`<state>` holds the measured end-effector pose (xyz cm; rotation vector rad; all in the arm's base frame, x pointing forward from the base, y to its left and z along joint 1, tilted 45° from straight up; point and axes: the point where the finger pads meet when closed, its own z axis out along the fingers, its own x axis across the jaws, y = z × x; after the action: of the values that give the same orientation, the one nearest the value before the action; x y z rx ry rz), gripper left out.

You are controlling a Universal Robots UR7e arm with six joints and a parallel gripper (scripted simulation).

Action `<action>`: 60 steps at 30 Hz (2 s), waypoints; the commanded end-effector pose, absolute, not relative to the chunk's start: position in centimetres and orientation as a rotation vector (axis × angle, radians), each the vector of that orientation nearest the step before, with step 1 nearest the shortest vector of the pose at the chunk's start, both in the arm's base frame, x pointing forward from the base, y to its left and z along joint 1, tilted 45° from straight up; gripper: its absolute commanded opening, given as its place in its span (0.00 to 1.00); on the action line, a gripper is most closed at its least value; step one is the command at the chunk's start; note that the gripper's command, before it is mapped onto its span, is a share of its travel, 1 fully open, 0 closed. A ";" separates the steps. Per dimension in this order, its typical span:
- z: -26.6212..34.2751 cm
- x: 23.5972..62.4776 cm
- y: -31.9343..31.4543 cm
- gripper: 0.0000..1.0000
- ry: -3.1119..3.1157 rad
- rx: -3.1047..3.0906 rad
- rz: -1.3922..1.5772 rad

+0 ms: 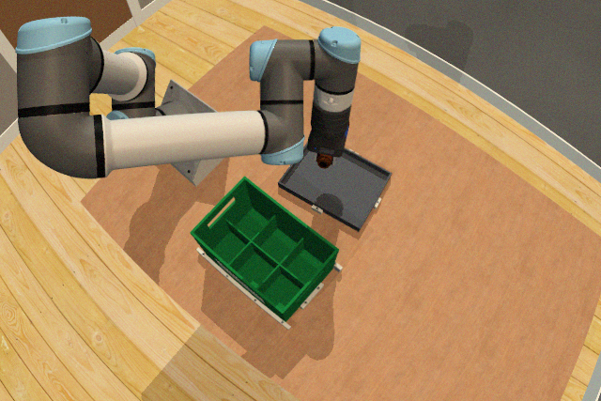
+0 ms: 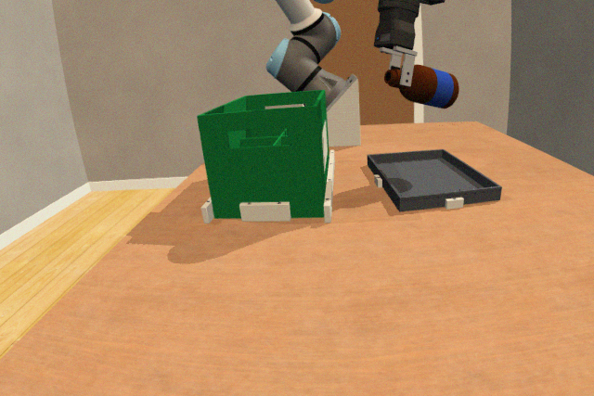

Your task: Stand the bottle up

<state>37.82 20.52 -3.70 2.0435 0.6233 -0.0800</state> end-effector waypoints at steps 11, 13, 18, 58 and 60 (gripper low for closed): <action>-3.7 37.9 20.7 0.00 0.616 1.949 -0.045; -3.7 37.9 20.7 0.00 0.616 1.943 -0.042; -3.7 37.9 20.7 0.00 0.616 1.936 -0.039; -3.7 37.9 20.7 0.00 0.615 1.933 -0.039; -3.7 37.9 20.7 0.00 0.615 1.933 -0.039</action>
<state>37.82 20.51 -3.70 1.9346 0.6139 -0.0421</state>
